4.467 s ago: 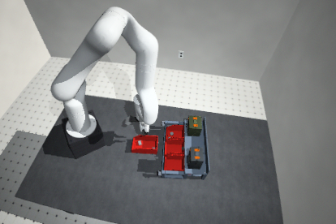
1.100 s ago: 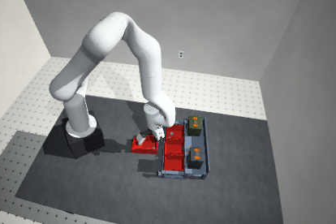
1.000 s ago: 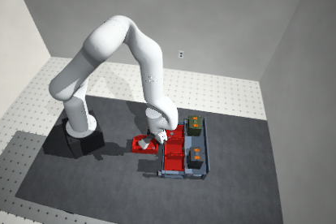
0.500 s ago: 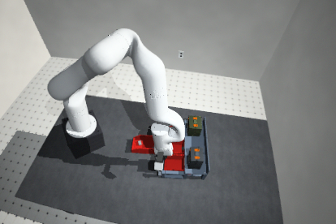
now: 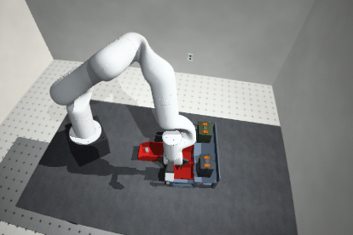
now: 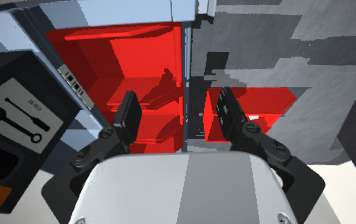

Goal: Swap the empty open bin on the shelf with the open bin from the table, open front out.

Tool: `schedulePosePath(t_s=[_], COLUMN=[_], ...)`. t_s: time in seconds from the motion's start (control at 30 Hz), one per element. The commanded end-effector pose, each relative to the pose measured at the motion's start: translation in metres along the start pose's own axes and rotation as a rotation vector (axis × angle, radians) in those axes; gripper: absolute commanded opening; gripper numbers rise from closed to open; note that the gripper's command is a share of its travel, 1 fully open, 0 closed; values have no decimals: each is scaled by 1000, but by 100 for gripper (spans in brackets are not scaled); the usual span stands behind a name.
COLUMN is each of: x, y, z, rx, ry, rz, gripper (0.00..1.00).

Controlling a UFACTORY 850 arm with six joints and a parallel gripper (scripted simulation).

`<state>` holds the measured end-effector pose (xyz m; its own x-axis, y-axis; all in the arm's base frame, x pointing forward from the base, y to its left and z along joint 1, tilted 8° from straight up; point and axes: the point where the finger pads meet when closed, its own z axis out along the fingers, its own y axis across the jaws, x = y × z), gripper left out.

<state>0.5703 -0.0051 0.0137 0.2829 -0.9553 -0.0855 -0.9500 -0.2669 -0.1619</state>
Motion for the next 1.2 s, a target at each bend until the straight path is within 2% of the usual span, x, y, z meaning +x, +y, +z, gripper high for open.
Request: schedulePosePath(t_s=[0.0,0.83,1.17], x=[0,0,0], y=[-1,-1,-1], z=[-1,-1,7], rx=[-42,-42,-42], ry=[7,7,7], rz=[3,3,3], gripper=[95,95,95])
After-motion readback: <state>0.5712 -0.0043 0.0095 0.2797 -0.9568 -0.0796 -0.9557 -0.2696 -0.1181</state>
